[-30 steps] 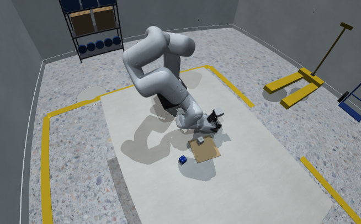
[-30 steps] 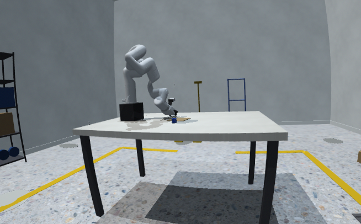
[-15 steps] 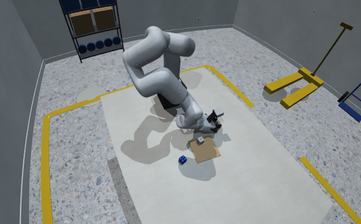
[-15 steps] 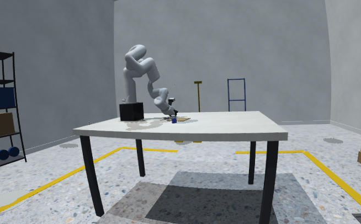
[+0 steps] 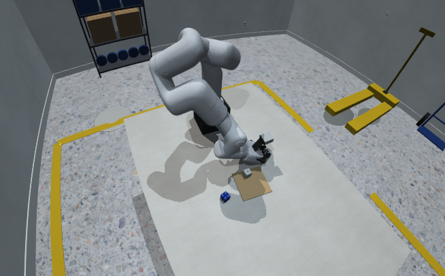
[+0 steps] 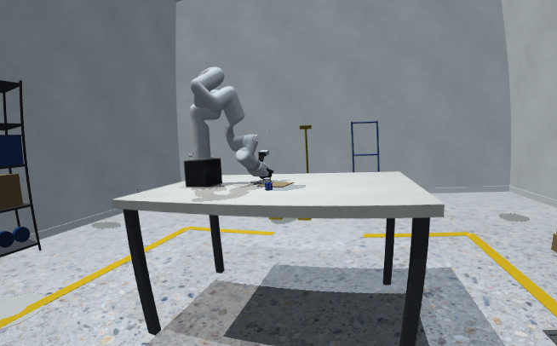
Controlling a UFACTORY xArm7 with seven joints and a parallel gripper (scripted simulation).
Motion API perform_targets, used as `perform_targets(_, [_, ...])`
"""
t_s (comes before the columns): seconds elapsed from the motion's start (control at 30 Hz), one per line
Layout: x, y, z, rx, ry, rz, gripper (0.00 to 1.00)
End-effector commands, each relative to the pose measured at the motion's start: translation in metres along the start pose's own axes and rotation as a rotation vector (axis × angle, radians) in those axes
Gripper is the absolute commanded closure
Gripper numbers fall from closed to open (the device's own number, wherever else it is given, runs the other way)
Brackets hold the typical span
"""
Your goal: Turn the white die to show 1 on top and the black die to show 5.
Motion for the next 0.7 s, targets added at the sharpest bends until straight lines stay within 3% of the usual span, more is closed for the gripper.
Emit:
perform_targets(0.0, [-0.016, 0.0, -0.001, -0.003, 0.002, -0.001, 0.53])
perform_targets(0.2, [-0.031, 0.001, -0.001, -0.003, 0.002, -0.001, 0.53])
perform_targets(0.5, [-0.033, 0.0, -0.001, 0.0, -0.002, -0.006, 0.53])
perform_targets(0.67, [-0.032, -0.011, 0.001, 0.029, -0.057, -0.08, 0.53])
Point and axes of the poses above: the point where the finger pads meet when closed, its own x axis out along the fingers, its own y axis across the jaws, z = x × y, the point moved 2 cm from there along -x, back along the fingers, and after that the axes turned 1 degree about -x, right-handed, at the moved point
